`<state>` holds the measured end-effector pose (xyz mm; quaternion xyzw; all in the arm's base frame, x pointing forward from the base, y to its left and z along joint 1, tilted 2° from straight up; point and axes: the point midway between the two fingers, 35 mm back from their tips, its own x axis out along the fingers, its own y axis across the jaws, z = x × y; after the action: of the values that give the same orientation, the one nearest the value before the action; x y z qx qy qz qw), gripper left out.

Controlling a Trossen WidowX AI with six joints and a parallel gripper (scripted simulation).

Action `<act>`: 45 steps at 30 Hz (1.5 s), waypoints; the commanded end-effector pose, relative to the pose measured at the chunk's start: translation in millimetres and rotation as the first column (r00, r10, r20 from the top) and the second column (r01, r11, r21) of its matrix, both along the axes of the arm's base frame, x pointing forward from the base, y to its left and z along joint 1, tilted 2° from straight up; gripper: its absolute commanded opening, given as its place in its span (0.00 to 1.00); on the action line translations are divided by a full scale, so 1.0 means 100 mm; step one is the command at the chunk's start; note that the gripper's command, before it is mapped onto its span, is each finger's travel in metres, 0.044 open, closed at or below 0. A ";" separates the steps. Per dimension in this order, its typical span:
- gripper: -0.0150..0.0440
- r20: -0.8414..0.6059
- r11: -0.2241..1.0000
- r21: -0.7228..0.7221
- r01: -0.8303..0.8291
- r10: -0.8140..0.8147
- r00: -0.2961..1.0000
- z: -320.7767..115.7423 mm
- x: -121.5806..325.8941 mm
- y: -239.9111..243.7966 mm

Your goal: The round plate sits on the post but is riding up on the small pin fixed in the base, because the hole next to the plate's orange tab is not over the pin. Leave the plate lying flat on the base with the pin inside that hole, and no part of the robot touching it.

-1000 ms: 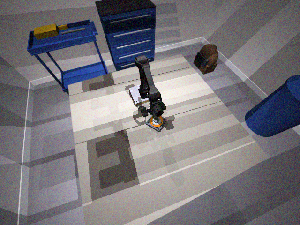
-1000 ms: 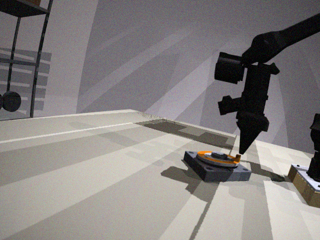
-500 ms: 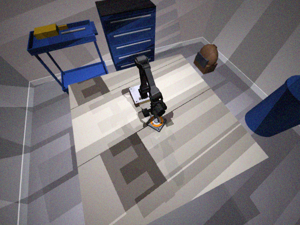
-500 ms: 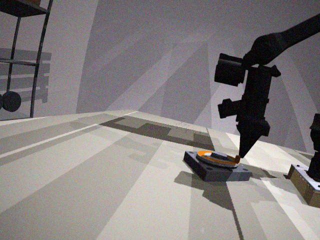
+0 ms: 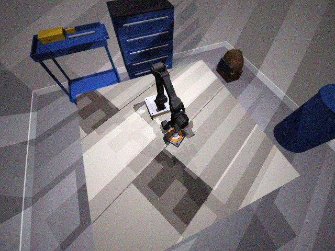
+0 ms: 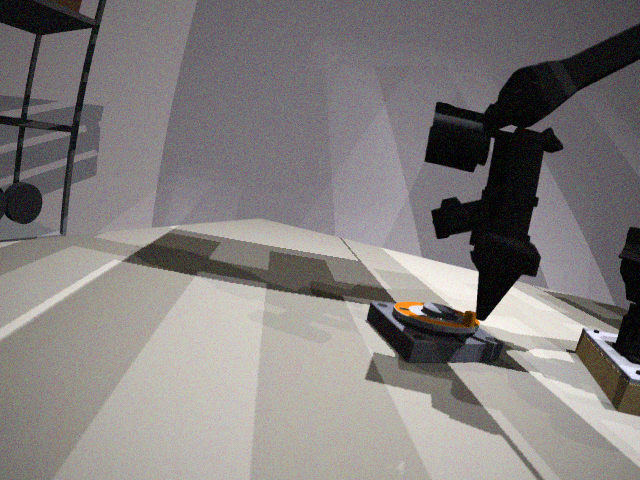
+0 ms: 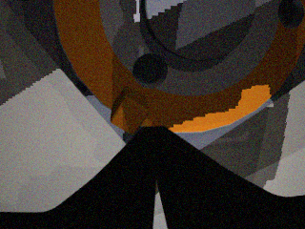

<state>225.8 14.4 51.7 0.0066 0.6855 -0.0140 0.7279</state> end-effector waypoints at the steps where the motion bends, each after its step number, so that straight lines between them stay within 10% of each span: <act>1: 0.25 0.002 1.000 0.004 0.001 -0.001 1.000 0.00 0.03 0.06; 45: 0.25 0.008 1.000 0.003 -0.003 0.003 1.000 0.42 0.08 0.13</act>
<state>233.6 27.8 94.1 0.0070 0.6828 -0.0121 0.7305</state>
